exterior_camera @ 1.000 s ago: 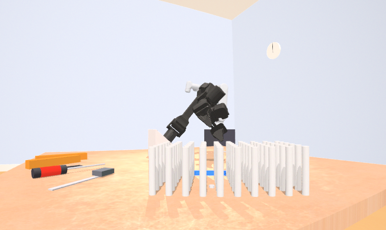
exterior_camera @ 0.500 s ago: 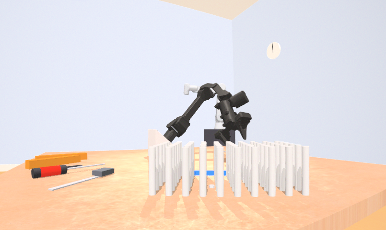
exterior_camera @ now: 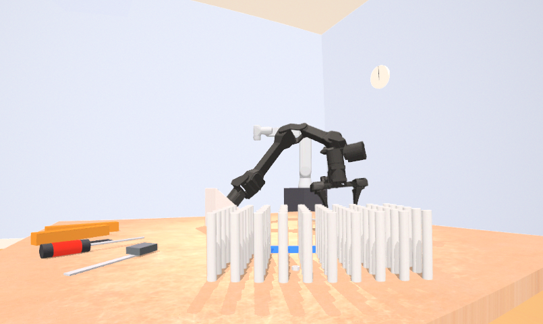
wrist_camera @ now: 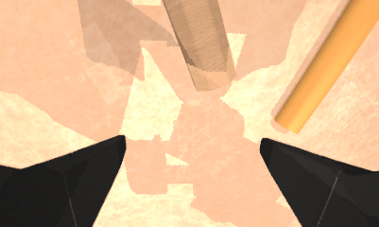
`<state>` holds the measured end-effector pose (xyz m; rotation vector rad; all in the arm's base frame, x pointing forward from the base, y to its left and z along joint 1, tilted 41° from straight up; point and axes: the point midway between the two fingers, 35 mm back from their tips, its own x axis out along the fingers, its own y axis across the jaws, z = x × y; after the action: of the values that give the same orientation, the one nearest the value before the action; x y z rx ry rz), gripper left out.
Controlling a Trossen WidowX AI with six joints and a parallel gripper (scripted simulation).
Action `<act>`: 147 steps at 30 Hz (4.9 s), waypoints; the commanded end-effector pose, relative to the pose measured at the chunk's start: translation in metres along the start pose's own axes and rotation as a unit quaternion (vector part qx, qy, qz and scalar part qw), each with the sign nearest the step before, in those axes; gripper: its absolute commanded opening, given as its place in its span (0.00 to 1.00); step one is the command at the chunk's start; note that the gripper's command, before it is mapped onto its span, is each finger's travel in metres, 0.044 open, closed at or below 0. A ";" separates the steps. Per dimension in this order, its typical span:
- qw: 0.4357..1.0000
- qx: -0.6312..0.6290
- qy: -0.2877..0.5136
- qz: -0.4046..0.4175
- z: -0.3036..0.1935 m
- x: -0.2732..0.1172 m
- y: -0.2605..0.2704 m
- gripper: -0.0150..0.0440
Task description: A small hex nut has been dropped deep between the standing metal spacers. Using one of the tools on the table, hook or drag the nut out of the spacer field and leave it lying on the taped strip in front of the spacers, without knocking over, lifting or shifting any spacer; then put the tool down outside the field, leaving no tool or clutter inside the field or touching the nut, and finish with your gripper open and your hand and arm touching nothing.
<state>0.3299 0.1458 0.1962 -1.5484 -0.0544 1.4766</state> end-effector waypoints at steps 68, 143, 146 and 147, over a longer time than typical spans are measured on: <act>0.976 -0.206 -0.074 0.017 0.069 0.036 -0.006 0.73; 0.918 0.390 -0.056 0.052 0.072 -0.002 -0.008 0.25; 0.896 0.437 -0.053 0.055 0.072 -0.002 -0.008 0.25; 0.888 0.453 -0.052 0.056 0.072 -0.002 -0.008 0.25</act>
<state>0.2771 0.1904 0.2163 -0.7862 0.5378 1.3985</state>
